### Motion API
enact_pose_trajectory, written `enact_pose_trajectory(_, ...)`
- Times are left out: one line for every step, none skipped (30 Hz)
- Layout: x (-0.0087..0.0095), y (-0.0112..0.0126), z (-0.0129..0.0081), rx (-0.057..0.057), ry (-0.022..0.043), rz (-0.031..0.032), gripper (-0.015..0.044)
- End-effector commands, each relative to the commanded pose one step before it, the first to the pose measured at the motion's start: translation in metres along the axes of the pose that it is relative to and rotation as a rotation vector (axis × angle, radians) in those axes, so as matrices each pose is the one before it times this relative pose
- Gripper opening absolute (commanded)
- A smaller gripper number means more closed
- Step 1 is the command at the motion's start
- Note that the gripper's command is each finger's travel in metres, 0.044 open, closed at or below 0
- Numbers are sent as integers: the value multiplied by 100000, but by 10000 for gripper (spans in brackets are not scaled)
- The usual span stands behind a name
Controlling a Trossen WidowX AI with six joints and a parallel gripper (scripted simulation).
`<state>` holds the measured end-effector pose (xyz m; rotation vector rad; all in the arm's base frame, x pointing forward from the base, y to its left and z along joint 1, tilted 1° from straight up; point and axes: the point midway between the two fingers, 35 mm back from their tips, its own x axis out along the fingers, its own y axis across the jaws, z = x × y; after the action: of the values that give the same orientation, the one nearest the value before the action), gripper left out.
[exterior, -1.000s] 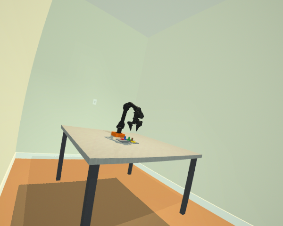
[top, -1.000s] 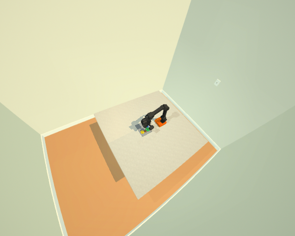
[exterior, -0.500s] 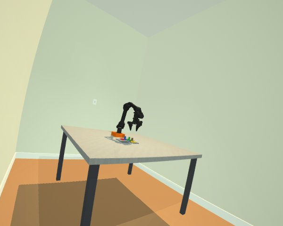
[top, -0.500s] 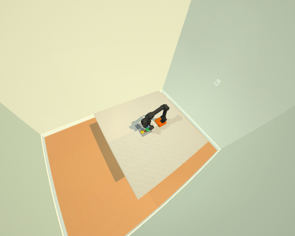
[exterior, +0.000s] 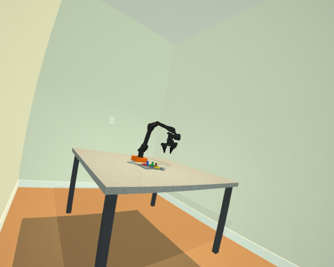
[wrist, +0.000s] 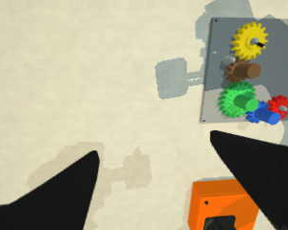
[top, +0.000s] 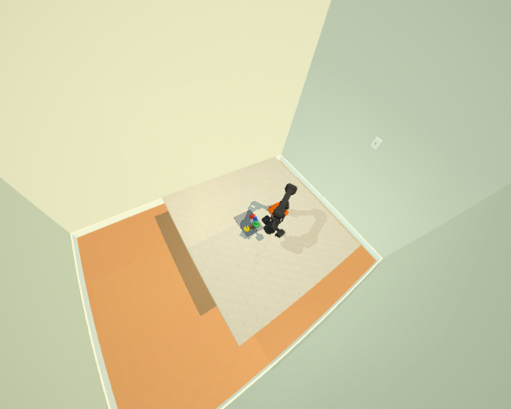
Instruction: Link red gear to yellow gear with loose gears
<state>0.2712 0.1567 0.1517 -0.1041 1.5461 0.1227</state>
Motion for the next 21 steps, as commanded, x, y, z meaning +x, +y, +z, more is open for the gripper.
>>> enact_pose_trajectory(-1006, 4077, -1970, 401, -882, 321, 440)
enact_pose_trajectory(-227, 1281, -831, 3, 53, 102, 440)
enact_pose_trajectory(-227, 1235, -893, 3, 56, 100, 440)
enact_pose_trajectory(-228, 1187, -952, 3, 59, 98, 440)
enact_pose_trajectory(-187, 934, -822, 2, 50, 79, 440)
enact_pose_trajectory(-112, 543, -511, 1, 31, 47, 440)
enact_pose_trajectory(-37, 178, -173, 0, 10, 15, 440)
enact_pose_trajectory(0, 0, 0, 0, 0, 0, 440)
enact_pose_trajectory(0, 0, 0, 0, 0, 0, 440)
enact_pose_trajectory(0, 0, 0, 0, 0, 0, 440)
enact_pose_trajectory(0, 0, 0, 0, 0, 0, 440)
enact_pose_trajectory(0, 0, 0, 0, 0, 0, 440)
enact_pose_trajectory(0, 0, 0, 0, 0, 0, 440)
enact_pose_trajectory(0, 0, 0, 0, 0, 0, 440)
enact_pose_trajectory(0, 0, 0, 0, 0, 0, 440)
enact_pose_trajectory(0, 0, 0, 0, 0, 0, 440)
enact_pose_trajectory(0, 0, 0, 0, 0, 0, 440)
enact_pose_trajectory(0, 0, 0, 0, 0, 0, 440)
enact_pose_trajectory(0, 0, 0, 0, 0, 0, 440)
enact_pose_trajectory(0, 0, 0, 0, 0, 0, 440)
enact_pose_trajectory(0, 0, 0, 0, 0, 0, 440)
